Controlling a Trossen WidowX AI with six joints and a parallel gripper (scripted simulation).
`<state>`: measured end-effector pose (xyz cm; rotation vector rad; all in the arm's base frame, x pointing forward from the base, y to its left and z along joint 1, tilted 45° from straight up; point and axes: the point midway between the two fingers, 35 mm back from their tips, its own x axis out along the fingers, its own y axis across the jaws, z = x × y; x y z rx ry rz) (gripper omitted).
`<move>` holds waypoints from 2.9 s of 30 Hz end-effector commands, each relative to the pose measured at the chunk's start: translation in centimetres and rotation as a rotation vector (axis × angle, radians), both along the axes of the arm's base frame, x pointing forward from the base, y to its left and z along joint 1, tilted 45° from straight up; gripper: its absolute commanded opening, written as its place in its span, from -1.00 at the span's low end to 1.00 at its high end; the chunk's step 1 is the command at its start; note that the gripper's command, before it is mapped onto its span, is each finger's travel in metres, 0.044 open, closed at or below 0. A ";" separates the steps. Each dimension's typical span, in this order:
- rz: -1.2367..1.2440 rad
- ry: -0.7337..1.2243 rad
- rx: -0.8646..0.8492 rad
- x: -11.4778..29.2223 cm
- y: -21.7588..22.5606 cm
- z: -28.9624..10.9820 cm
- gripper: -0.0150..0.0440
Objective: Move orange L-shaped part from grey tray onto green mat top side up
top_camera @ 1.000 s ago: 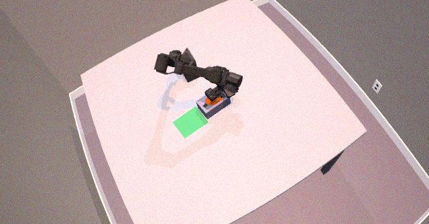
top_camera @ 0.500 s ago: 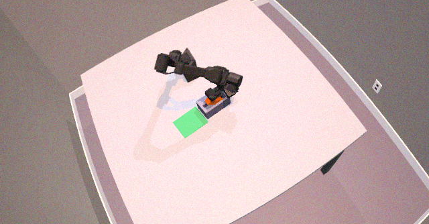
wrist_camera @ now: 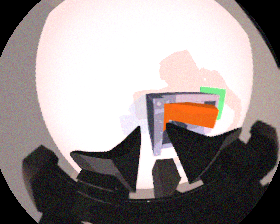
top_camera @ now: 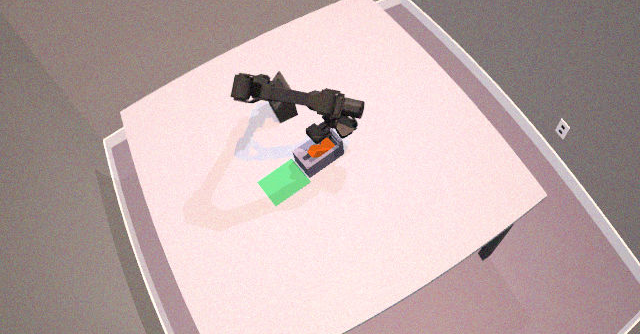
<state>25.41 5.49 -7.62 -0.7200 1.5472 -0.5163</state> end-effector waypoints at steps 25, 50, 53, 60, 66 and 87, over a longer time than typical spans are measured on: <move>0.005 -0.013 0.008 0.1 4.1 5.3 0.12; -0.700 -0.710 0.003 1.7 1.1 8.7 0.46; -0.929 -0.936 -0.001 2.0 0.0 9.7 0.46; -1.115 -1.120 -0.006 2.2 -0.9 10.6 0.46; -1.115 -1.120 -0.006 2.2 -0.9 10.6 0.46; -1.114 -1.121 -0.006 2.2 -3.5 8.0 0.46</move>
